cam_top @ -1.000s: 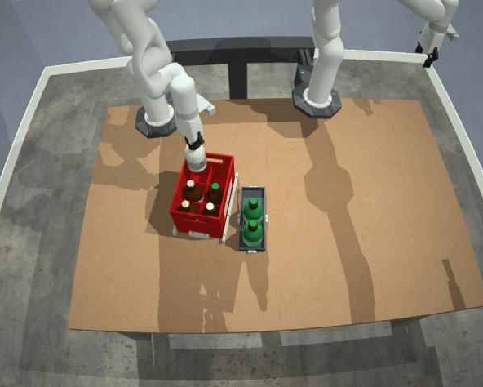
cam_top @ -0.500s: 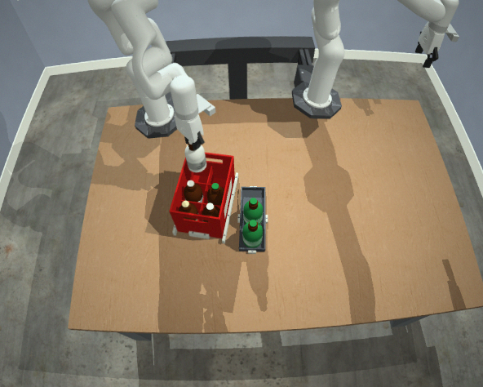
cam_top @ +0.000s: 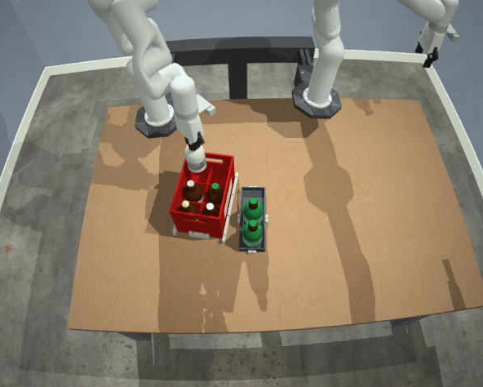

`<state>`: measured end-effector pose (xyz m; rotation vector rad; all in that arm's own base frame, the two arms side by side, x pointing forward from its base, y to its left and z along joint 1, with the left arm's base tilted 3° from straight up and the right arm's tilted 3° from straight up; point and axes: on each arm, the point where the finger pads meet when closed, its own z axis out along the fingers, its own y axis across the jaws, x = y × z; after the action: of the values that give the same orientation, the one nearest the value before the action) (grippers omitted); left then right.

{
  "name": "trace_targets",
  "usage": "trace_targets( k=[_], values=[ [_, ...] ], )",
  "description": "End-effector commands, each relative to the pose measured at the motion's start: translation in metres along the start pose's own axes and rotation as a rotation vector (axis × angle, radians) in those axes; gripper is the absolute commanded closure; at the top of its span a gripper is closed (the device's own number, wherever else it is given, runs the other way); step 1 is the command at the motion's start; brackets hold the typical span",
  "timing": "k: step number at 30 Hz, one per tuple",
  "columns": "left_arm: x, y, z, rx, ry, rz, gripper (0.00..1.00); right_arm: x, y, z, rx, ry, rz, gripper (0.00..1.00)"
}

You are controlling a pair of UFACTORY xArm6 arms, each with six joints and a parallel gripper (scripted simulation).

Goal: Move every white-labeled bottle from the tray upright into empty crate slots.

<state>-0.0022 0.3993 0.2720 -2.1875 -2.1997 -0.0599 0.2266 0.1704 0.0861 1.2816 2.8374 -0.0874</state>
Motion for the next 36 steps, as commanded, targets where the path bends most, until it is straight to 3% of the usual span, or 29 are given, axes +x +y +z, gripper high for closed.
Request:
trace_targets(
  k=[1, 36],
  values=[
    [0.001, 0.000, -0.002, 0.000, 0.005, 0.000, 0.00, 0.000, 0.001, 0.000, -0.004, 0.000, 0.000, 1.00],
    [0.001, 0.000, -0.002, 0.000, 0.005, 0.000, 0.00, 0.000, 0.002, 0.031, -0.004, 0.000, 0.000, 1.00]
  ],
)
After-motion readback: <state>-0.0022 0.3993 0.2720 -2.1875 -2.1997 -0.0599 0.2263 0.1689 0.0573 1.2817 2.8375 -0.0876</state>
